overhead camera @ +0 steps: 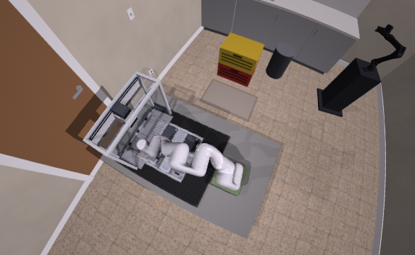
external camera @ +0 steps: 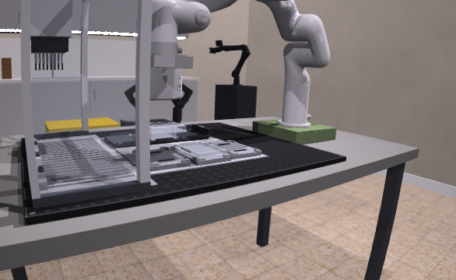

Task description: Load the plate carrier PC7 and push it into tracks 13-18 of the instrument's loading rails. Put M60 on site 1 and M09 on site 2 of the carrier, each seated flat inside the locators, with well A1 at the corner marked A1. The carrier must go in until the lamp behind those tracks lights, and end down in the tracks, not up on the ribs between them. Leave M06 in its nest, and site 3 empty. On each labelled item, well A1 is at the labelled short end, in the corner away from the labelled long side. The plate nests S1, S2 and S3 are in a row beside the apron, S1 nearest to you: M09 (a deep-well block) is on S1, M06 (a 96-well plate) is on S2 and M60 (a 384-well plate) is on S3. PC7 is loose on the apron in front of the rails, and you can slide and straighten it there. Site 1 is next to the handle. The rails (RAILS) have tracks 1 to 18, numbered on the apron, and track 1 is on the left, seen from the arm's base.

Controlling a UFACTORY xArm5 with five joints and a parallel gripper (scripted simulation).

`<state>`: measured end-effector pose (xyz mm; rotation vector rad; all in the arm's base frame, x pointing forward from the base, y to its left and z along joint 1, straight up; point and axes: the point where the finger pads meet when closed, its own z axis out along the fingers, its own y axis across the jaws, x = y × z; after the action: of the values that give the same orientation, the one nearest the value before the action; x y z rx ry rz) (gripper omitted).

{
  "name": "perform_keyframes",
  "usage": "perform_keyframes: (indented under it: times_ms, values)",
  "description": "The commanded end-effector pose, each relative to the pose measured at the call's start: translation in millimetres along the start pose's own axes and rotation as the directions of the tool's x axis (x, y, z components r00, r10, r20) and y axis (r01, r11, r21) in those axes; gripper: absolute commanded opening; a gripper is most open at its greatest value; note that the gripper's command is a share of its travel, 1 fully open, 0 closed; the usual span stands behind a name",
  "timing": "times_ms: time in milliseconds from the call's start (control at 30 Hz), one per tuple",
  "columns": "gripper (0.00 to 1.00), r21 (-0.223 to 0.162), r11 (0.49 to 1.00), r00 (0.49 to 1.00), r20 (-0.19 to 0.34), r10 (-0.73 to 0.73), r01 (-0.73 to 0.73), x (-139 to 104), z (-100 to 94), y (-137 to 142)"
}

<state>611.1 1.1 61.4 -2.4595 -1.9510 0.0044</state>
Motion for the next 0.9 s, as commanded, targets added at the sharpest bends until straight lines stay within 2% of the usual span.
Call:
perform_keyframes:
  times_ms: [0, 867]
  values:
    - [0.00, -0.003, 1.000, 1.000, -0.004, 0.000, 0.000, 0.3, -6.6, 1.2]
    - [0.00, -0.003, 1.000, 1.000, -0.004, 0.000, 0.000, 0.1, -46.1, 1.1]
